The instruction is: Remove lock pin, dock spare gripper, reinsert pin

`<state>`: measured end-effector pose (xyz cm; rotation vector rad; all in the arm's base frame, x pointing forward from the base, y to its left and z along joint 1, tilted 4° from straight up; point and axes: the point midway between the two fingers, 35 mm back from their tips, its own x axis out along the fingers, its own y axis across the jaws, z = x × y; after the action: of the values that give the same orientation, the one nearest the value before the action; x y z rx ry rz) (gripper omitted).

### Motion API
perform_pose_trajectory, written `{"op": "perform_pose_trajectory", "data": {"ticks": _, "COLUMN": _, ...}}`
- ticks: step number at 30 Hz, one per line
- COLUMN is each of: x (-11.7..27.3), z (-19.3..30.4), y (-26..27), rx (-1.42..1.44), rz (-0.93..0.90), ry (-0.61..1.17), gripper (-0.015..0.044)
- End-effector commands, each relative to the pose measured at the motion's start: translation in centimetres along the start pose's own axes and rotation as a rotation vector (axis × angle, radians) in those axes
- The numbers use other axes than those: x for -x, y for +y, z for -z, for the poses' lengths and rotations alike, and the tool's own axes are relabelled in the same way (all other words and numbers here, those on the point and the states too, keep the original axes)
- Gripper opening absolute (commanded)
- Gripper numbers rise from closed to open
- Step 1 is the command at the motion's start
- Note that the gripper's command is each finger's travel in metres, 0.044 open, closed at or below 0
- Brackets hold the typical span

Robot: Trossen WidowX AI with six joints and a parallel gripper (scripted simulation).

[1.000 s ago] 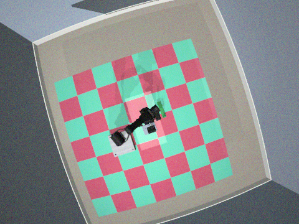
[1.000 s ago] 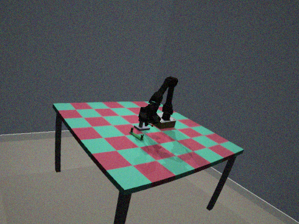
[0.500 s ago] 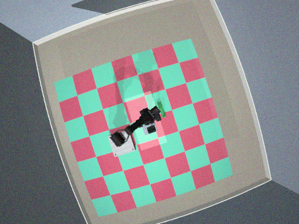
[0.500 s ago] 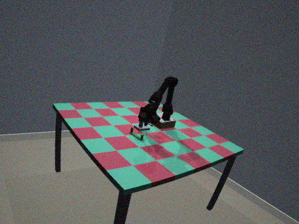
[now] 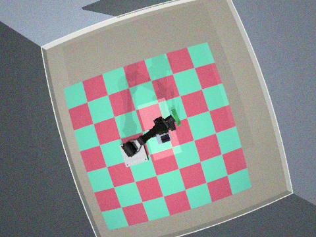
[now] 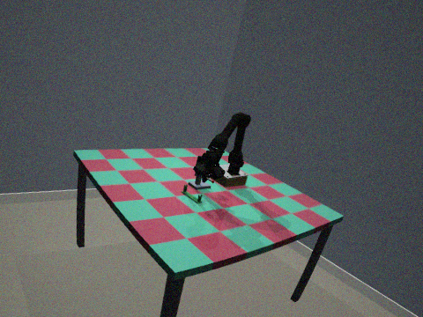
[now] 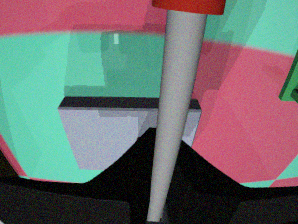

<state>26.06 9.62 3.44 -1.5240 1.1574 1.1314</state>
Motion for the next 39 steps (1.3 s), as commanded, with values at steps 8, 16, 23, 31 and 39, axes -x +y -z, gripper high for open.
{"op": "perform_pose_trajectory", "data": {"ticks": 8, "x": 0.0, "z": 0.0, "y": 0.0, "rx": 0.000, "rz": 0.000, "ry": 0.000, "gripper": 0.0184}}
{"op": "perform_pose_trajectory", "data": {"ticks": 16, "x": 0.4, "z": -0.2, "y": 0.0, "rx": 0.000, "rz": 0.000, "ry": 0.000, "gripper": 0.0200}}
{"op": "perform_pose_trajectory", "data": {"ticks": 23, "x": 1.9, "z": -0.9, "y": 0.3, "rx": 0.005, "rz": -0.013, "ry": 0.001, "gripper": 0.0200}}
{"op": "perform_pose_trajectory", "data": {"ticks": 31, "x": 3.5, "z": -1.7, "y": 0.6, "rx": 0.012, "rz": -0.024, "ry": 0.004, "gripper": 0.0200}}
{"op": "perform_pose_trajectory", "data": {"ticks": 39, "x": 5.2, "z": -2.5, "y": 0.8, "rx": 0.020, "rz": -0.034, "ry": 0.008, "gripper": 0.0200}}
